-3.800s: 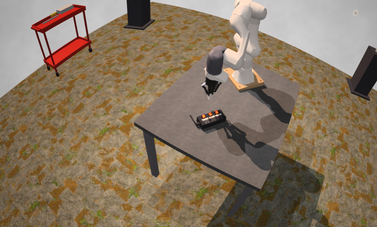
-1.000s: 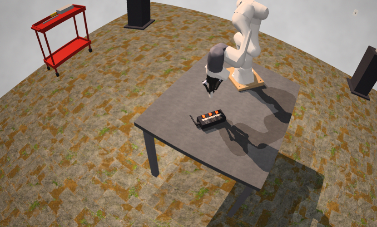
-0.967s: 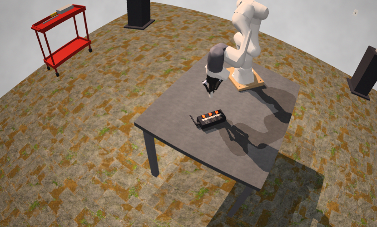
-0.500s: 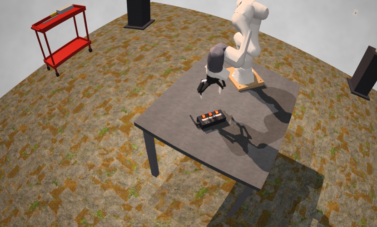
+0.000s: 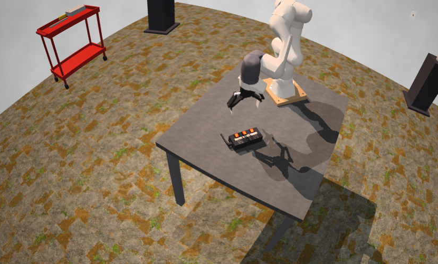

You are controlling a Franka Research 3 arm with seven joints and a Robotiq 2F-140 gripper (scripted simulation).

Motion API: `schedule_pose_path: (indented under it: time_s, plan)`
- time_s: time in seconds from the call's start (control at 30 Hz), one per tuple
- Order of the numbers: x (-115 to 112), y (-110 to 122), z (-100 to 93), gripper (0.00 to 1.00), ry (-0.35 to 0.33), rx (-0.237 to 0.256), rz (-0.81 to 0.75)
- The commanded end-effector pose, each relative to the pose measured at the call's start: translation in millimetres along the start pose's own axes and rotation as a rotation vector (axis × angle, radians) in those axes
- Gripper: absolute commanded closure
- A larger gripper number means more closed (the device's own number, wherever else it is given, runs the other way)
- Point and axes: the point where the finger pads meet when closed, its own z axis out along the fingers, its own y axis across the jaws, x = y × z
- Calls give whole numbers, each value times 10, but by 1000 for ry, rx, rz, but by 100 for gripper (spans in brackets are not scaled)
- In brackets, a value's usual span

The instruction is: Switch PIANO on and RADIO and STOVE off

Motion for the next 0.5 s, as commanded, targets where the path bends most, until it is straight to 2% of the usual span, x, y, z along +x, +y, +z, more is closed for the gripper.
schedule_pose_path:
  time_s: [0.0,0.4,0.47]
  plan:
    - [20,5,-19,0,10,0,-6]
    - [36,10,-25,0,19,-1,-12]
    - [91,27,-42,0,50,-5,-34]
